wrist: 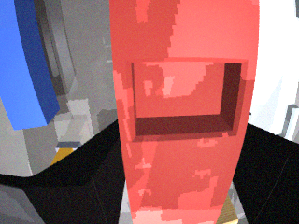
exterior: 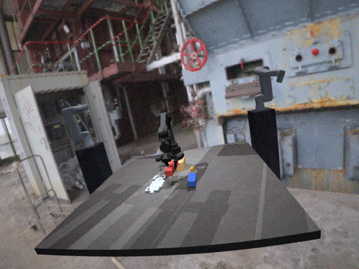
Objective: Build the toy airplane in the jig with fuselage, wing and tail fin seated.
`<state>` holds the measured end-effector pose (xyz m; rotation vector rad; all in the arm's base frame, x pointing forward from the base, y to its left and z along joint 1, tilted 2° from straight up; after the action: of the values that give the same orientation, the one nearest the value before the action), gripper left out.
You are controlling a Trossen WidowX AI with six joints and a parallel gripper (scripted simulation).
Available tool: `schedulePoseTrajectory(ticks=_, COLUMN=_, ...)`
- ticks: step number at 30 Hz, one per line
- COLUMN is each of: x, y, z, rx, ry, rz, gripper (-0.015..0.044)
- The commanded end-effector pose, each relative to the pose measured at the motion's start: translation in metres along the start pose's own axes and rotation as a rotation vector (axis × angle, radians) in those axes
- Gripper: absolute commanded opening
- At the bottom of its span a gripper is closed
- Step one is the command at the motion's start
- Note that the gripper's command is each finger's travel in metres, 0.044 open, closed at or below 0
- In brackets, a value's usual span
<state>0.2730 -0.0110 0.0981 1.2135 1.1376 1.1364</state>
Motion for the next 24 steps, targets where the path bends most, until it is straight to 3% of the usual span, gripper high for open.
schedulePoseTrajectory(ticks=1, x=0.0, y=0.015, z=-0.001, rx=-0.016, ry=-0.004, rz=0.003, gripper=0.0)
schedulePoseTrajectory(ticks=9, x=0.0, y=0.032, z=-0.005, rx=-0.016, ry=-0.004, rz=0.003, gripper=0.0)
schedulePoseTrajectory(ticks=24, x=-0.037, y=0.014, z=0.004, rx=-0.016, ry=0.022, rz=0.0, gripper=0.0)
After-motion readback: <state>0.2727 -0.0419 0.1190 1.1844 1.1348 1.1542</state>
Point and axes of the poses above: the point midway between the two fingers, 35 mm back from their tips, its own y axis back along the fingers, its own x axis across the jaws, z = x × y, the point moved 2 cm from there along y, back along the fingers, and after that the axes turned 7 degrees about y, right-handed, at the moved point
